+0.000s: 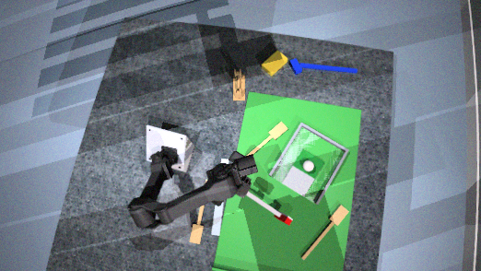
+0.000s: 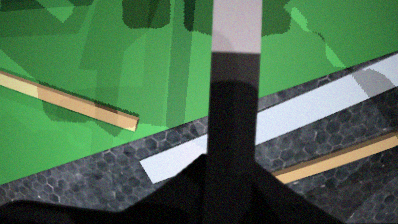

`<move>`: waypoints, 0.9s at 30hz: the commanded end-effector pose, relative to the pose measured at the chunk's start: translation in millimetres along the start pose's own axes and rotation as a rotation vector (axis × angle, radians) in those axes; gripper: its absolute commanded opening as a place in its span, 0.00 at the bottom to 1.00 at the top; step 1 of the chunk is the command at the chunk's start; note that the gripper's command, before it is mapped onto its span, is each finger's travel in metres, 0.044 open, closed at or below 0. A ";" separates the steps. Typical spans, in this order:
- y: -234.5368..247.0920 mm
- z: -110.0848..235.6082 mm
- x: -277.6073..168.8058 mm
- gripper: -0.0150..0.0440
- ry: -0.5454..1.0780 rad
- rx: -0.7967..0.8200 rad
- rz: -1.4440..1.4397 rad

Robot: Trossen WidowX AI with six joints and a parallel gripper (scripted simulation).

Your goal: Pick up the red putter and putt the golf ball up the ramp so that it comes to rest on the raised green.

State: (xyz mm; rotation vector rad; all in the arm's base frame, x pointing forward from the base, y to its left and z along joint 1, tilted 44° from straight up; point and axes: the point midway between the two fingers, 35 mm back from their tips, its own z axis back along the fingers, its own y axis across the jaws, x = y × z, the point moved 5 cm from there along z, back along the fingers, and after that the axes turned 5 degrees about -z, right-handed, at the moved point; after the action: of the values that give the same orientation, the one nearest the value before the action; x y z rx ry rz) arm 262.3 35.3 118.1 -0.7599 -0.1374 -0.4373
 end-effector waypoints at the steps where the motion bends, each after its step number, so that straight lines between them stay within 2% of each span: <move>1: 0.5 12.3 1.2 0.25 -0.006 0.005 -0.009; 2: 0.2 3.0 0.0 0.25 -0.002 0.001 0.000; 27: 0.2 3.0 0.0 0.25 -0.002 0.001 0.000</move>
State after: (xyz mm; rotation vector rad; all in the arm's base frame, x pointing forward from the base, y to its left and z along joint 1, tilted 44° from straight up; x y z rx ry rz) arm 262.3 36.8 120.4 -0.7597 -0.1367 -0.4411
